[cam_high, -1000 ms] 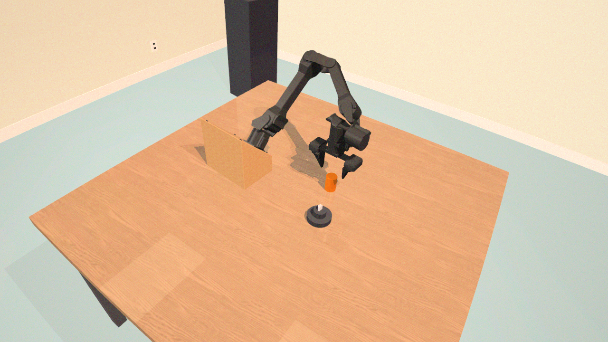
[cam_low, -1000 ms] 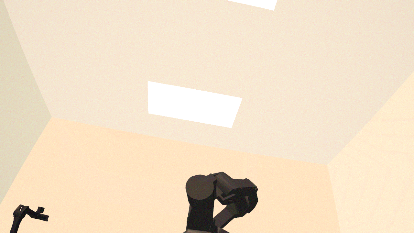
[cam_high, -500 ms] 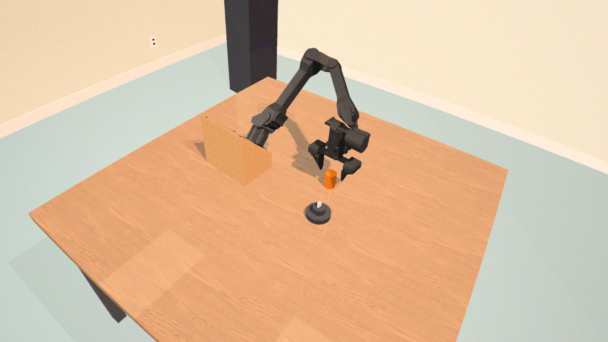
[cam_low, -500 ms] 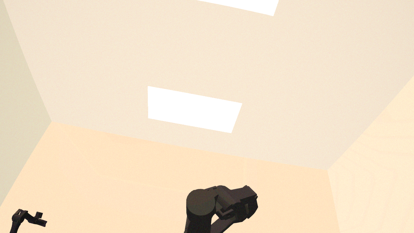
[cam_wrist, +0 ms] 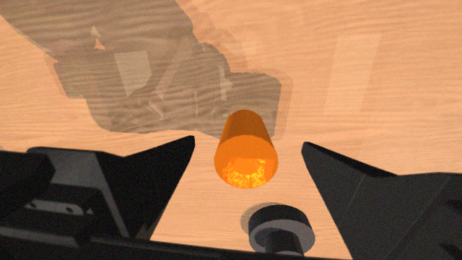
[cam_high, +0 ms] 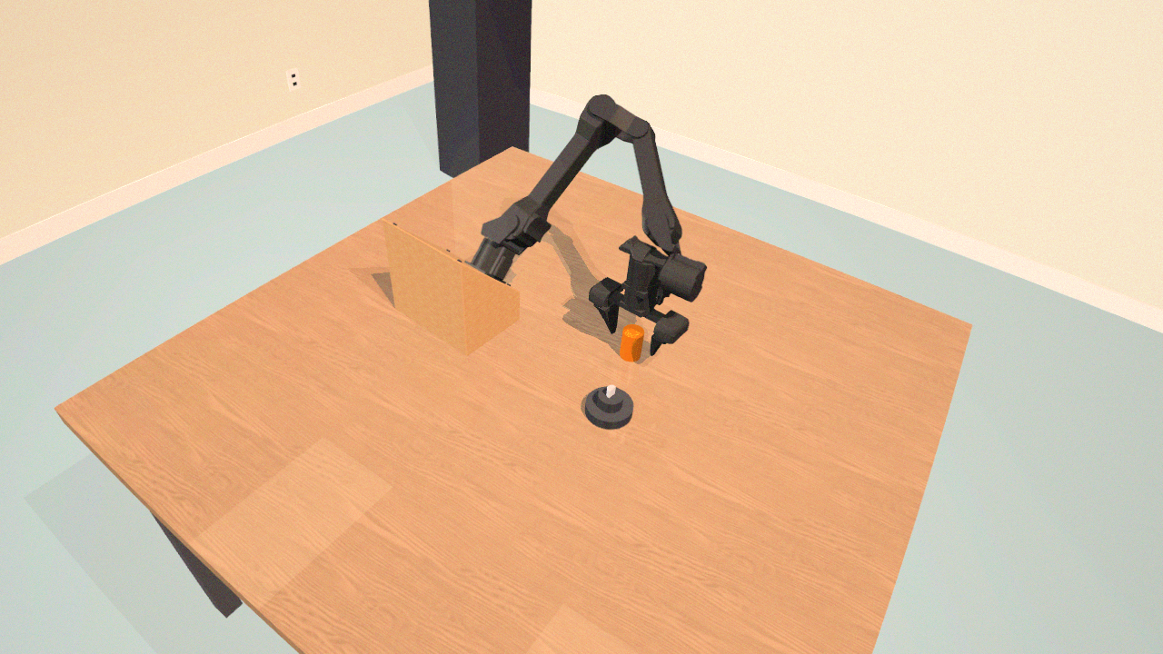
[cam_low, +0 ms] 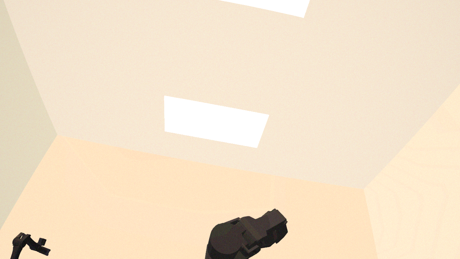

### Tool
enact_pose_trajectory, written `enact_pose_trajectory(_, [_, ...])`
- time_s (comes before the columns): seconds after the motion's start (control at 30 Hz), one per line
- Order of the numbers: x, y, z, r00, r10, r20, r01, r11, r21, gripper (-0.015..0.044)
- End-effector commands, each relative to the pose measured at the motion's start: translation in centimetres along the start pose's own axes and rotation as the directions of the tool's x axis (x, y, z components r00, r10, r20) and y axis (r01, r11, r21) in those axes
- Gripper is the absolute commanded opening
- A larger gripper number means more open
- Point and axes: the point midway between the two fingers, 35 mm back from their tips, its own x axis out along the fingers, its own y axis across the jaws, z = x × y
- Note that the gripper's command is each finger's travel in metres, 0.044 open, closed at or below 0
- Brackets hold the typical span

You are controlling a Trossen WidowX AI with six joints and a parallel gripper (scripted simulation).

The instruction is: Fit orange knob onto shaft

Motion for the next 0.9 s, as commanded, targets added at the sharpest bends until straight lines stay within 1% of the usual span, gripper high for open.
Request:
enact_pose_trajectory(0.0, [0.6,0.1,0.0,1.000,0.000,0.002,0.000,1.000,0.006,0.0440])
enact_pose_trajectory(0.4, [2.2,0.2,0.1,1.000,0.000,0.006,0.000,1.000,0.006,0.0440])
enact_pose_trajectory(0.73, [2.2,0.2,0.1,1.000,0.000,0.006,0.000,1.000,0.006,0.0177])
enact_pose_trajectory(0.87, [2.2,0.2,0.1,1.000,0.000,0.006,0.000,1.000,0.006,0.0151])
